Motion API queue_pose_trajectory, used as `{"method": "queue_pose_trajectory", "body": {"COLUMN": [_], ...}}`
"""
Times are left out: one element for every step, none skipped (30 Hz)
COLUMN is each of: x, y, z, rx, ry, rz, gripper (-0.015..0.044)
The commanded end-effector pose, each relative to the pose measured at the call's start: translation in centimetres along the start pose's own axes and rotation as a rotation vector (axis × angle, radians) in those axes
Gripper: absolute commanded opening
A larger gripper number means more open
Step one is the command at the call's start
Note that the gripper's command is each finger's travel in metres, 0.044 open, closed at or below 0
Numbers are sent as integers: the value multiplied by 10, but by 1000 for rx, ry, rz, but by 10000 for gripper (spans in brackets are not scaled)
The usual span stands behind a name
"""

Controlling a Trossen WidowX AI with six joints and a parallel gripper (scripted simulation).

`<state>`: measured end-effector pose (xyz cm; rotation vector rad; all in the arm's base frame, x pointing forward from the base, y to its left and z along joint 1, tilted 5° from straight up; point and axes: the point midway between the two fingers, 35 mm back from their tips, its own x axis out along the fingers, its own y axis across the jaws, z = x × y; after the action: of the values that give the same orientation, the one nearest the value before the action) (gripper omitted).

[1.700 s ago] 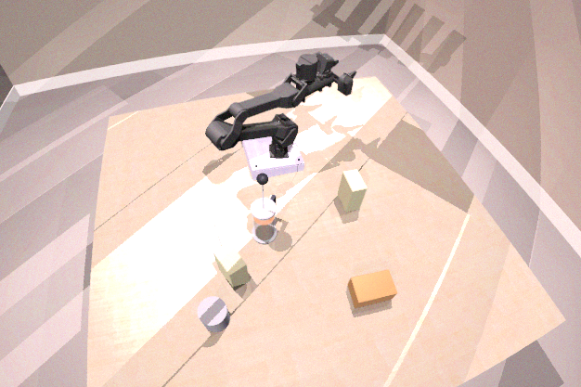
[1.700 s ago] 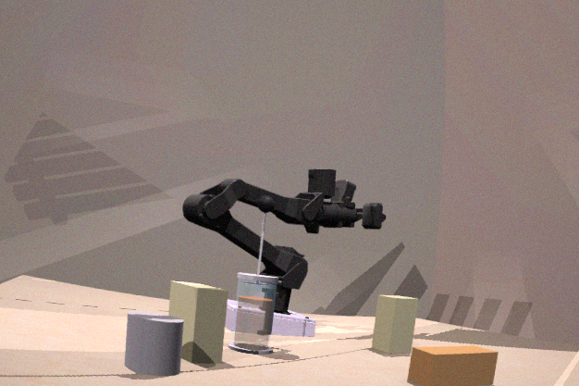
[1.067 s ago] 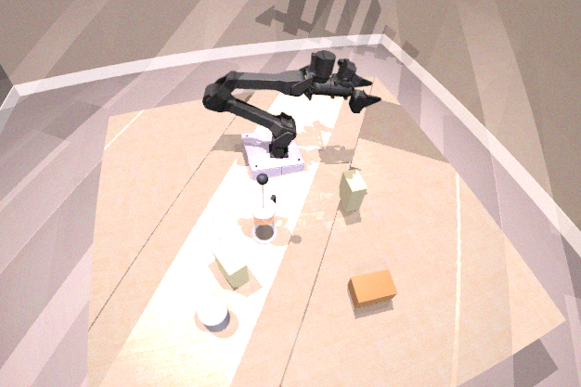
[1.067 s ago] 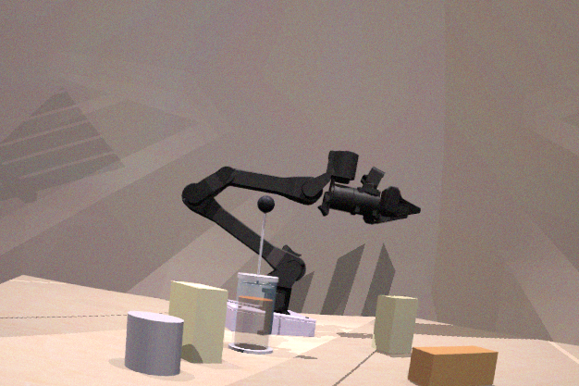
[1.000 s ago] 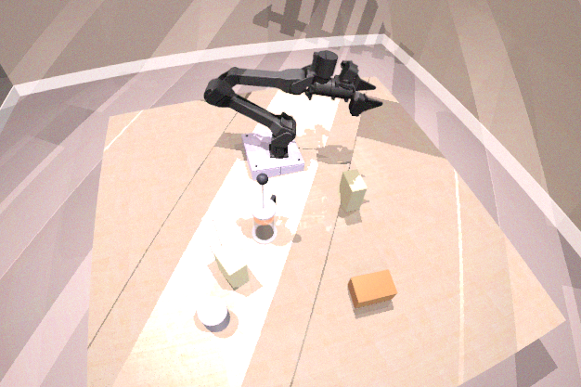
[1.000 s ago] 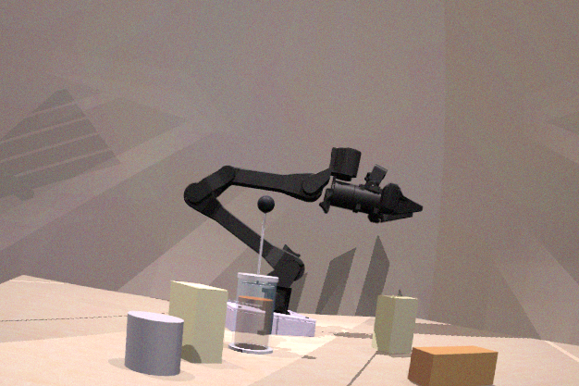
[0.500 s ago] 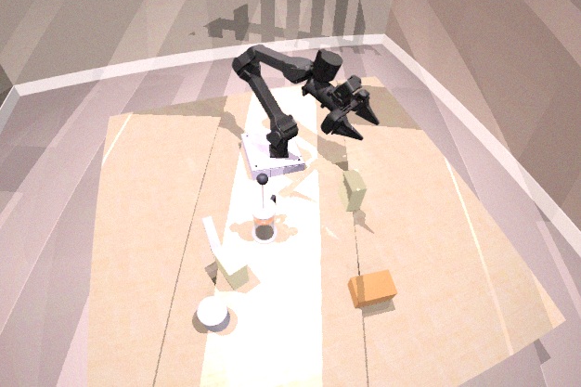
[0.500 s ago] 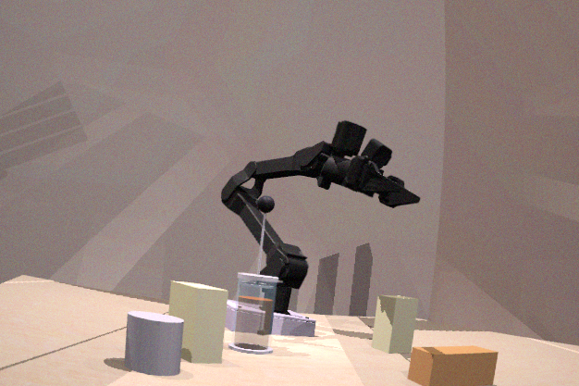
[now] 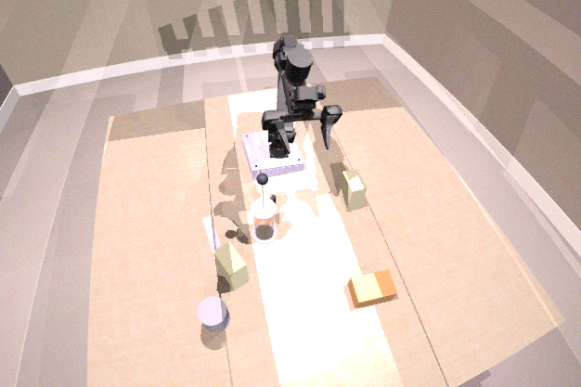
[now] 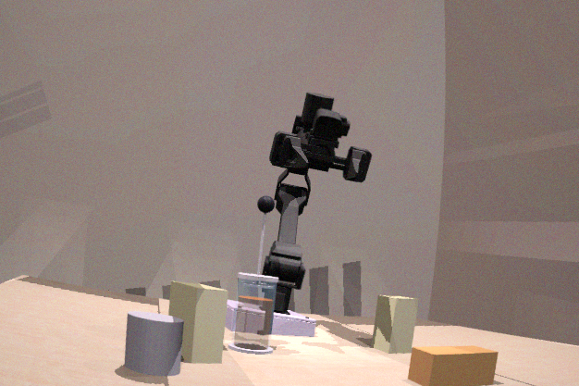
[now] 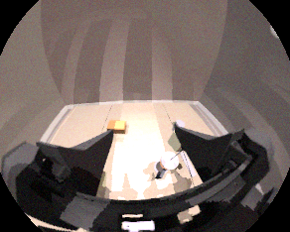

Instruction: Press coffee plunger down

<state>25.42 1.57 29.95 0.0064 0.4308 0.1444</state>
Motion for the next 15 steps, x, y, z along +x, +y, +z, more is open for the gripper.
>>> {"method": "queue_pose_trajectory", "body": {"x": [-8, -11, -15, -19, -23, -25, -26, -25, -24, -22, -19, -15, -12, -8, -5], "y": [-41, -52, -63, -73, -82, -87, -88, -88, -88, -88, -88, -87, -87, -87, -86], "z": [0, 0, -1, -2, -3, -4, -4, -6, -9, -12, -18, -25, -32, -39, -47], "rx": [79, 104, 129, 155, 176, 189, 193, 193, 193, 193, 193, 193, 193, 193, 193], "ry": [44, 54, 65, 75, 83, 87, 89, 89, 89, 89, 89, 89, 88, 88, 88], "rz": [-132, -169, -205, -242, -271, -288, -294, -294, -294, -294, -294, -294, -294, -294, -294], "gripper": [440, 440, 440, 440, 440, 440, 440, 440, 440, 440, 440, 440, 440, 440, 440]}}
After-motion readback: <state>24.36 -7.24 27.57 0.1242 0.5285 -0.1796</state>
